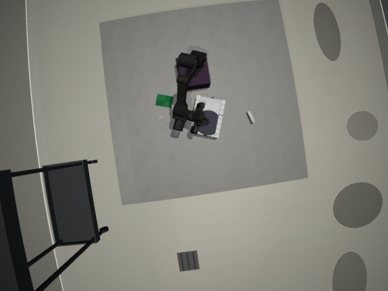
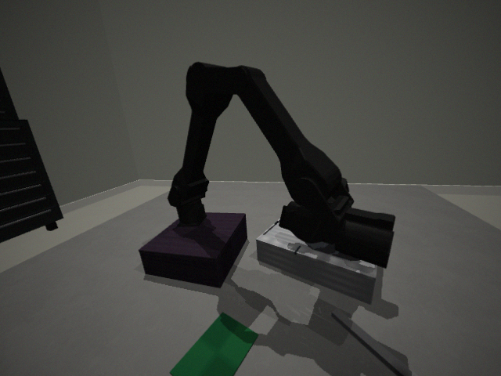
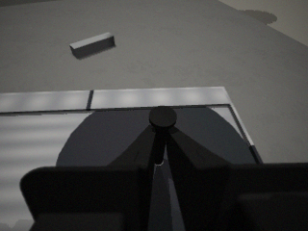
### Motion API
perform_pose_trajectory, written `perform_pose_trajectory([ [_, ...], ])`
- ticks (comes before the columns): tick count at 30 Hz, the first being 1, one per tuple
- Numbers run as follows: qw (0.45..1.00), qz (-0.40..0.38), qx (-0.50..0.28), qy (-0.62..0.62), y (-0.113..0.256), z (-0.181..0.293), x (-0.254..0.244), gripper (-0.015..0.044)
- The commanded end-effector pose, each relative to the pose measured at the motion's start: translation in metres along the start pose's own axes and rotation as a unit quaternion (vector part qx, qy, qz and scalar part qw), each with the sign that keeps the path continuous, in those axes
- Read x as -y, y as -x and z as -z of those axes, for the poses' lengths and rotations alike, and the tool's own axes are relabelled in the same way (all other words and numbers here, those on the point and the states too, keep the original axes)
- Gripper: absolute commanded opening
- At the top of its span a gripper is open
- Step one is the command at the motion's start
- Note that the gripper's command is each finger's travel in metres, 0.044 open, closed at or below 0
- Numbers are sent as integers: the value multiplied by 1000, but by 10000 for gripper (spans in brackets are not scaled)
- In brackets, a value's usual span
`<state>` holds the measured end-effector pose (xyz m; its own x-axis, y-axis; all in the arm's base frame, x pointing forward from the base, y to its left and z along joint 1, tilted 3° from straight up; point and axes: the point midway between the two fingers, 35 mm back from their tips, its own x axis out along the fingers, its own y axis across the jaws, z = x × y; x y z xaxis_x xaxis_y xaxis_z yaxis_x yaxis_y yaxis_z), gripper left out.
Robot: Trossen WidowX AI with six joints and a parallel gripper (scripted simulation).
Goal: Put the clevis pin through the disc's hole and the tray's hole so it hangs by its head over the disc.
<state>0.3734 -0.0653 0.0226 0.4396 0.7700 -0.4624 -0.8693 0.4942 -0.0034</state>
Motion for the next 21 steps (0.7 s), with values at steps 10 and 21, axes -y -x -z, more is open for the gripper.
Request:
perform_pose_trajectory([
  [10,1000,-1,-1,0,0,0,0,0],
  [21,1000,-6,11,-11,0,1,0,0],
])
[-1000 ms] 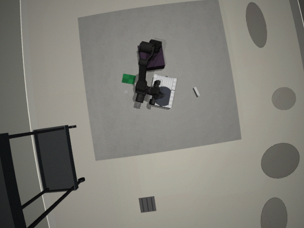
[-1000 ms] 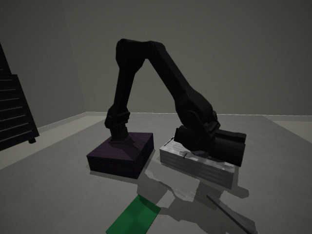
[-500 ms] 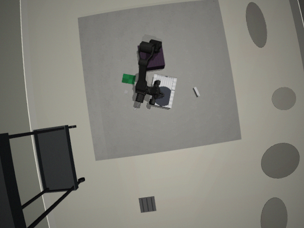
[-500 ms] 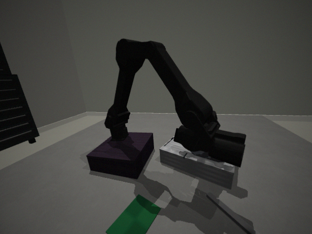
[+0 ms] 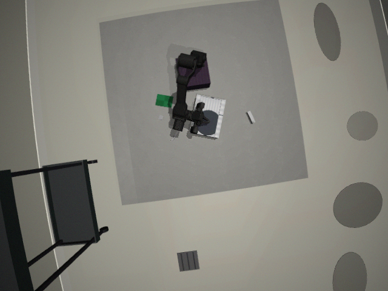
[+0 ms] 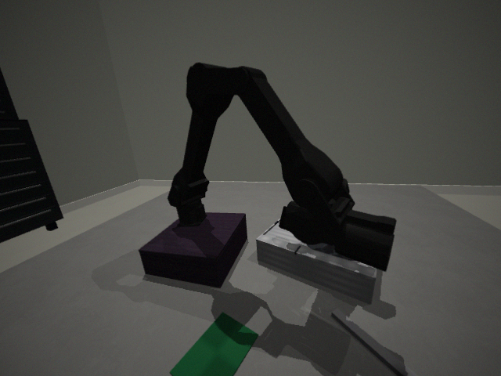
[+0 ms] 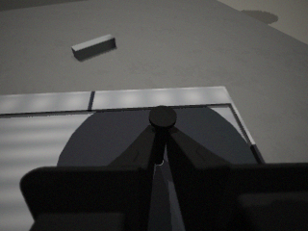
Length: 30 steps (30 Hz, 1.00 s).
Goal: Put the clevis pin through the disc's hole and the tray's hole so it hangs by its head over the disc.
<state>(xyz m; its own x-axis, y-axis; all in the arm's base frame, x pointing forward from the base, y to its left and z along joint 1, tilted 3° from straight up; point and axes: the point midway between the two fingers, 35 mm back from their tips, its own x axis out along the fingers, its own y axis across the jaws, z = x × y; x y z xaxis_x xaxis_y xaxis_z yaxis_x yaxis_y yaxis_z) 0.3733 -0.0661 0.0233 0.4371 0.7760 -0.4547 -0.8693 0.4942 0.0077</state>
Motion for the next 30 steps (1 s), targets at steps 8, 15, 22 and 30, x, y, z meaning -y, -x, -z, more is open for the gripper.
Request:
perform_pose_trajectory([
  [8,1000,-2,-7,-4,-2,0,0,0],
  [15,1000,0,-12,0,-2,0,-1,0],
  [22,1000,2,-13,6,-2,0,-2,0],
  [30,1000,5,-7,12,-2,0,-3,0],
])
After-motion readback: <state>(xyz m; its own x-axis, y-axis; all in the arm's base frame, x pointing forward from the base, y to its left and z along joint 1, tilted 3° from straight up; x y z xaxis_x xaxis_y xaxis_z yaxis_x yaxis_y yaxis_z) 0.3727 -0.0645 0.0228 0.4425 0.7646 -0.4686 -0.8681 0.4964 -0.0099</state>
